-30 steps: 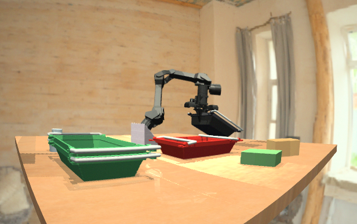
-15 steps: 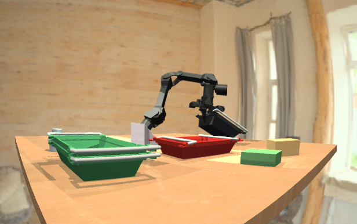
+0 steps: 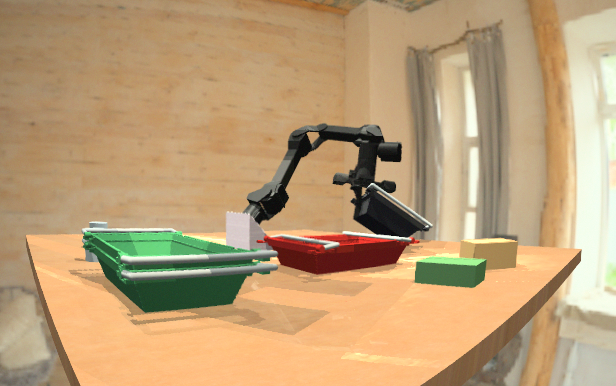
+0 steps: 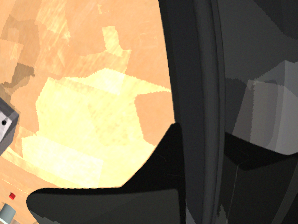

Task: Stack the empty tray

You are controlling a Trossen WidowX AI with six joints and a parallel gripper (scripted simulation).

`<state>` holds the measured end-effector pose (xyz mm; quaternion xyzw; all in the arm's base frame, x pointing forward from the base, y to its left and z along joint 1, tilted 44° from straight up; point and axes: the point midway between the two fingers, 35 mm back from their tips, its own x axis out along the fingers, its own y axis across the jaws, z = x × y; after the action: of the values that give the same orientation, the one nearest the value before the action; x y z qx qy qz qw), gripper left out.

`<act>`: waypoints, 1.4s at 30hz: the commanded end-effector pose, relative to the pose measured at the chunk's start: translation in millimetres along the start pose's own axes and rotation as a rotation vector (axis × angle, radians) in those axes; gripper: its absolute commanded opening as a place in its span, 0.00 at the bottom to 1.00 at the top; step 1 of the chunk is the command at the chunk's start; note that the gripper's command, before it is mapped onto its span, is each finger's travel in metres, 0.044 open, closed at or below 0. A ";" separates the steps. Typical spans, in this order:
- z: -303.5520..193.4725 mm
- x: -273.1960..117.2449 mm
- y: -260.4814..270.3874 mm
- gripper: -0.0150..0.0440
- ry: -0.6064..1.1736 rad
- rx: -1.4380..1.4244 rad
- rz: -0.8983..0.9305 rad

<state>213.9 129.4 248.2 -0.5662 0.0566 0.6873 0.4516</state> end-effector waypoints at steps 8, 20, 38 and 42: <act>-45.6 -6.5 -3.7 0.25 0.014 0.117 -0.008; -96.1 -8.8 5.5 0.25 0.006 0.253 -0.001; -169.6 -15.3 37.6 0.25 -0.024 0.456 -0.015; -185.0 -17.0 47.7 0.25 -0.034 0.500 -0.022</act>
<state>308.5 0.1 176.4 -0.4296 0.2074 0.6698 0.5690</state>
